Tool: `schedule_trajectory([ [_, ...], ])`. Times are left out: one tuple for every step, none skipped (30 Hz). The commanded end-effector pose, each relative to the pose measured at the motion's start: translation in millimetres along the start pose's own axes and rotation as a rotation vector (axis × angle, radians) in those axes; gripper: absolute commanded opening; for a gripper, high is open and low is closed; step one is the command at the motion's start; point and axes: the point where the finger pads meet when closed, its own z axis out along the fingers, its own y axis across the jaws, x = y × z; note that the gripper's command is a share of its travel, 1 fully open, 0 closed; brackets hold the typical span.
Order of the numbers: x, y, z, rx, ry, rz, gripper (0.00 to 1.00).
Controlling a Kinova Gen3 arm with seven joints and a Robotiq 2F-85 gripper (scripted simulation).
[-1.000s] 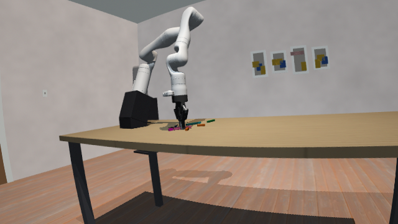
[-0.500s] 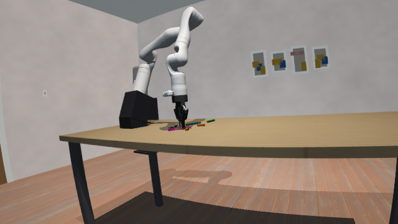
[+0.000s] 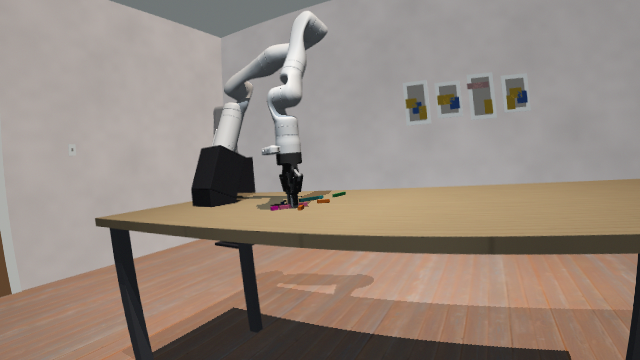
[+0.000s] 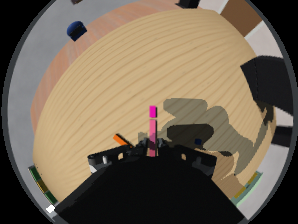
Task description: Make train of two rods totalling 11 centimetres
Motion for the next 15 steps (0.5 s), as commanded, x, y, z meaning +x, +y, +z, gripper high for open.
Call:
schedule_trajectory([
  [1.2,-4.1,-0.1,0.010,0.003,-0.002,0.24],
  [1.2,-4.1,-0.1,0.010,0.003,-0.002,0.24],
  [1.2,-4.1,-0.1,0.010,0.003,-0.002,0.24],
  [1.2,-4.1,-0.1,0.010,0.003,-0.002,0.24],
  [1.2,-4.1,-0.1,0.010,0.003,-0.002,0.24],
  [1.2,-4.1,-0.1,0.010,0.003,-0.002,0.24],
  [1.2,-4.1,-0.1,0.010,0.003,-0.002,0.24],
  [1.2,-4.1,-0.1,0.010,0.003,-0.002,0.24],
  [1.2,-4.1,-0.1,0.010,0.003,-0.002,0.24],
  [1.2,-4.1,-0.1,0.010,0.003,-0.002,0.24],
  [1.2,-4.1,-0.4,0.010,0.003,-0.002,0.24],
  [1.2,-4.1,-1.0,0.010,0.003,-0.002,0.24],
  [1.2,-4.1,-2.1,0.010,0.003,-0.002,0.24],
  [1.2,-4.1,-2.1,0.010,0.003,-0.002,0.24],
  [1.2,-4.1,-2.1,0.010,0.003,-0.002,0.24],
])
